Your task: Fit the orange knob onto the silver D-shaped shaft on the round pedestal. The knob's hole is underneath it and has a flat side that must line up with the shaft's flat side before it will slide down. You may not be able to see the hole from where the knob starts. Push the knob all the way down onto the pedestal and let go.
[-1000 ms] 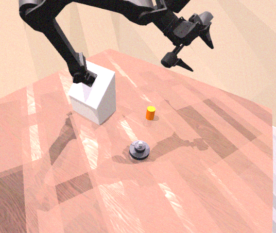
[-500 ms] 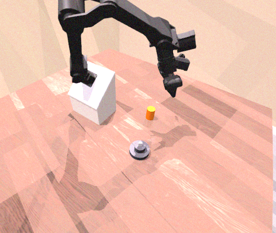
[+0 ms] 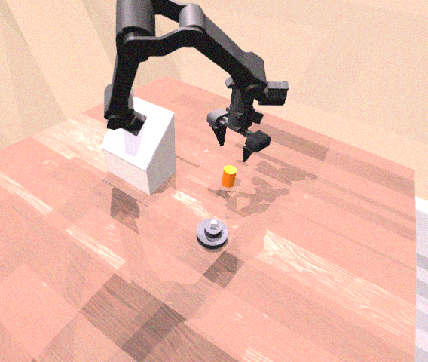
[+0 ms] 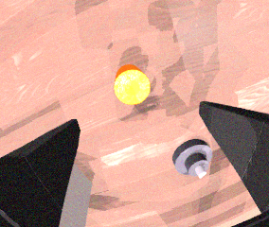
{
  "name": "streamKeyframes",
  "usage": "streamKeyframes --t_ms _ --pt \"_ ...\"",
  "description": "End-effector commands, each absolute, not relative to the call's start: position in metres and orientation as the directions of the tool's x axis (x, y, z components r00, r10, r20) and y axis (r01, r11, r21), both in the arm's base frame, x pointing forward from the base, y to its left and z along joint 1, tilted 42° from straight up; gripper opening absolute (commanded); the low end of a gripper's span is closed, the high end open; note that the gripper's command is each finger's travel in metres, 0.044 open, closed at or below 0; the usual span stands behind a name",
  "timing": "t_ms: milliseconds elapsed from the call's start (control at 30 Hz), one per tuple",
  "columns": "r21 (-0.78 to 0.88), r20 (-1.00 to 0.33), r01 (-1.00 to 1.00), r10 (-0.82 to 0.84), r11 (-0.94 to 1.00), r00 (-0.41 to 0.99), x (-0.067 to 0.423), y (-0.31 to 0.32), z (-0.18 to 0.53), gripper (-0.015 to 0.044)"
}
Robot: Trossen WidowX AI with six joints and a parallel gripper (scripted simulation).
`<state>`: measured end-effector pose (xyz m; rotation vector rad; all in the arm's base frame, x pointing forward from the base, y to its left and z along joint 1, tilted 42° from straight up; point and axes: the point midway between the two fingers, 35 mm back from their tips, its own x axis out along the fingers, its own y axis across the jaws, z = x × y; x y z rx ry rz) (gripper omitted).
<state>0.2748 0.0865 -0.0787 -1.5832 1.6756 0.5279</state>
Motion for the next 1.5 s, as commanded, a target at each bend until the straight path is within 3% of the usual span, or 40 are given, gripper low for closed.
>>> streamKeyframes --t_ms 0,1467 --pt "-0.182 -0.752 -0.973 -0.657 0.140 0.047 0.275 0.080 -0.089 0.0440" --pt "-0.183 -0.750 -0.973 -0.660 0.139 0.047 0.281 0.021 -0.156 0.0440"
